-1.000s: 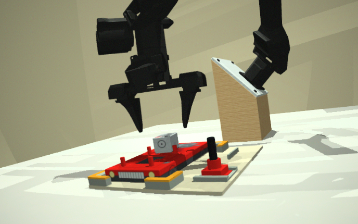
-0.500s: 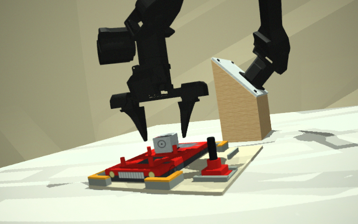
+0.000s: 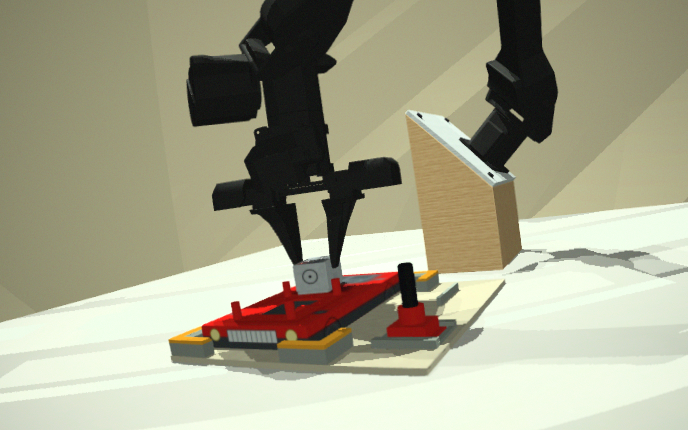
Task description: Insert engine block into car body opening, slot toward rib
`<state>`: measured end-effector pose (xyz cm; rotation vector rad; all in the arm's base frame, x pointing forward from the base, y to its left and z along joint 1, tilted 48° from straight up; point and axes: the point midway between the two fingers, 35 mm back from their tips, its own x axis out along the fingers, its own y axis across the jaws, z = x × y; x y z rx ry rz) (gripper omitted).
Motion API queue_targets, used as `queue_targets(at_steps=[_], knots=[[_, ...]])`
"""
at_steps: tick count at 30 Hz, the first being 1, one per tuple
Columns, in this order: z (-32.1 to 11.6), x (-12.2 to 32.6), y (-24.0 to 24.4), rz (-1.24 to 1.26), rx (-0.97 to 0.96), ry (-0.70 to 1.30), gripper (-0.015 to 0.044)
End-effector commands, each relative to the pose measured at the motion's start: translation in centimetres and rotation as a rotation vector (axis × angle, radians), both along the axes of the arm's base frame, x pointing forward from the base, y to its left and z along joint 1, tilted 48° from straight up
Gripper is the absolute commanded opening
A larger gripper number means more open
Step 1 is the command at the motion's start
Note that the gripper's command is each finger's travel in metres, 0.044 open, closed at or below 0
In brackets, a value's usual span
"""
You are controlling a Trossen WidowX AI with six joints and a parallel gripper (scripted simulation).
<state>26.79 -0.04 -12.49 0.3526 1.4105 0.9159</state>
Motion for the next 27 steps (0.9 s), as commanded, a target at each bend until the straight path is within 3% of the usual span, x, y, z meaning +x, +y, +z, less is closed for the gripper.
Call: queue_targets(at_steps=[1,2,27], knots=[[0.0,-0.1,0.0,-0.004,0.003,0.009,0.0026],[0.2,0.0,-0.2,-0.005,0.002,0.009,0.0000],[5.1,1.2,-6.0,-0.009,-0.010,0.009,0.0000]])
